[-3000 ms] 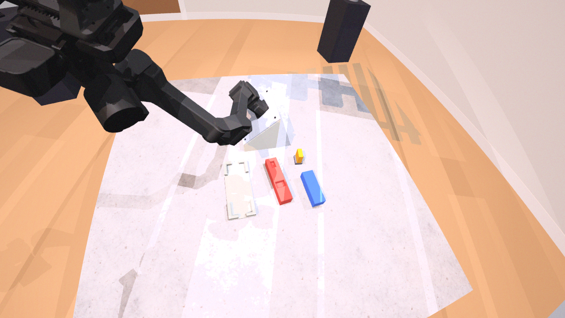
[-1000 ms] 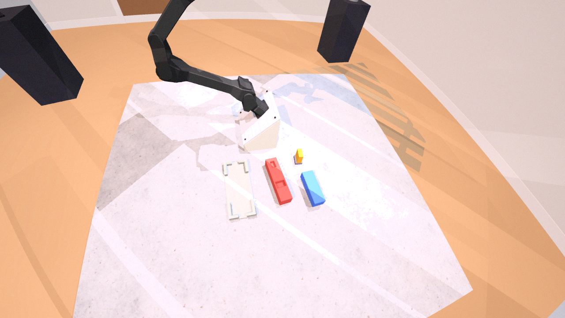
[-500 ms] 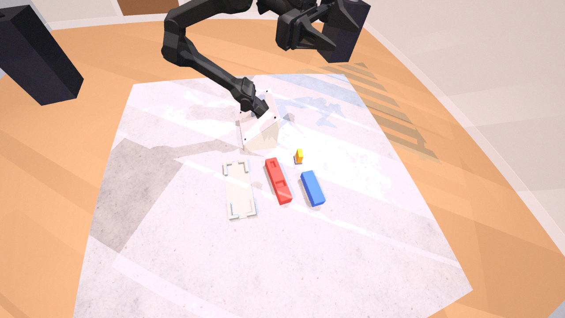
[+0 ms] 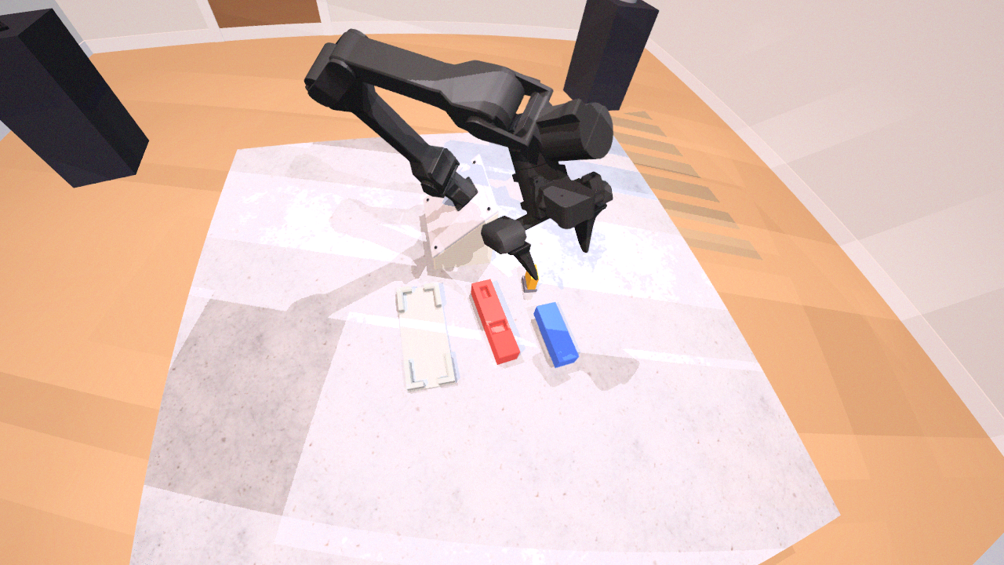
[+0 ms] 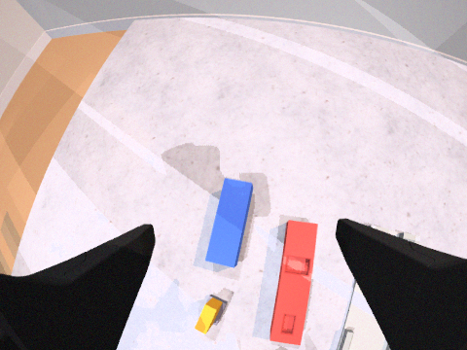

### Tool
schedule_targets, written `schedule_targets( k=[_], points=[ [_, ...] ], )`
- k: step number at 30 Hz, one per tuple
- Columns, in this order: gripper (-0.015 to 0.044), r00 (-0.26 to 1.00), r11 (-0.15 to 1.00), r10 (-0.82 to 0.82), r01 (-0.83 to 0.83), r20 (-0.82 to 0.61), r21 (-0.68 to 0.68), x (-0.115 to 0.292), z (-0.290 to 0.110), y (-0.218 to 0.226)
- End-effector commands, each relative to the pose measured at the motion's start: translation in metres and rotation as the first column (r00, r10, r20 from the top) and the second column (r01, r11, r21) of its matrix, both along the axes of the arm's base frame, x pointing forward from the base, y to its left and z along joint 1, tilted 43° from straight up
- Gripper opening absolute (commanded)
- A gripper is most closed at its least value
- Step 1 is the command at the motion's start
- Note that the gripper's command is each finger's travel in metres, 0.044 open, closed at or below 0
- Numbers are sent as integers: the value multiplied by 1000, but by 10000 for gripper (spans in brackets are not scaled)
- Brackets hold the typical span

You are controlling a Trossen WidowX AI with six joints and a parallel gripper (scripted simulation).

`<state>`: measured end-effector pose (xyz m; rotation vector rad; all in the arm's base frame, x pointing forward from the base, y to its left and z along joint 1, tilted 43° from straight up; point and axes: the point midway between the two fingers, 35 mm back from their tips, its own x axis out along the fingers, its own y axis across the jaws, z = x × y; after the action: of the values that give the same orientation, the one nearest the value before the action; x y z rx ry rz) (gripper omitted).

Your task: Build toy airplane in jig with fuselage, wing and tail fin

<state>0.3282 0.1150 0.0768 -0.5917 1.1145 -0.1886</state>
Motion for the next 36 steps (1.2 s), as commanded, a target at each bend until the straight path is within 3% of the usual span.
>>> schedule_targets(
  k=[1, 7, 16, 21, 36],
  points=[
    [440, 965, 972, -224, 210, -140, -110, -17, -37, -63],
    [440, 831, 869, -484, 420, -273, -264, -53, -67, -130],
    [440, 826, 865, -491, 425, -276, -268, -55, -70, -134],
    [440, 826, 864, -492, 425, -275, -271, -61, -107, -168],
    [440, 826, 864, -492, 425, -275, -271, -62, -120, -180]
  ],
)
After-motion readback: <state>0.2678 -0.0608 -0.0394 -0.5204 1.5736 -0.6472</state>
